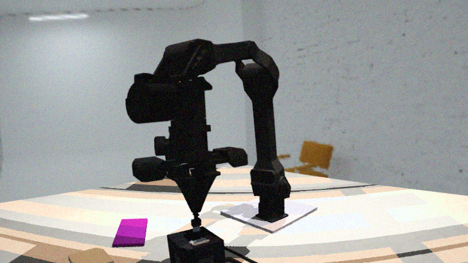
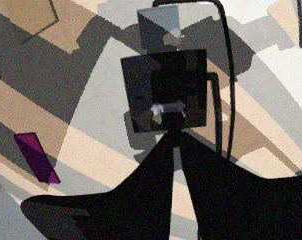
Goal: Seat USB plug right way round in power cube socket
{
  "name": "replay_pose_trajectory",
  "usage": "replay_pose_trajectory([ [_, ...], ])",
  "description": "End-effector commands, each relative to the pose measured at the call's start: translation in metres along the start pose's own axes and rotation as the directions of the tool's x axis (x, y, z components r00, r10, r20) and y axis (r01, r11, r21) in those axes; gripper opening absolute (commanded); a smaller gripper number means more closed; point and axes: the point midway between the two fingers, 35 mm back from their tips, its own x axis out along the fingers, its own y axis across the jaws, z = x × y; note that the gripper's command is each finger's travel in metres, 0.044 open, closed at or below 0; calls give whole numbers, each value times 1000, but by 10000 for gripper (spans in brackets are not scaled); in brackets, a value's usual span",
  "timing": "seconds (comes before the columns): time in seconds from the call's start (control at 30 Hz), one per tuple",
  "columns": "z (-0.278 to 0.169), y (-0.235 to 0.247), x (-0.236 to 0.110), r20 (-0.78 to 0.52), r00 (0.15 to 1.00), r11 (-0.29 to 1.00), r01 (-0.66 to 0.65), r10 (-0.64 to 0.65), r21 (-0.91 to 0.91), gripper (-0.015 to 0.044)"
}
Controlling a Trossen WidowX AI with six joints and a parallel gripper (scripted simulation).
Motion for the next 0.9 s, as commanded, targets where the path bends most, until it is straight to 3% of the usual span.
replay_pose_trajectory([
  [0.0,-1,0,0,-9,1000,1000,-1,1,-4,0],
  [0.87,-2,0,3,-27,1000,1000,-2,1,-7,0],
])
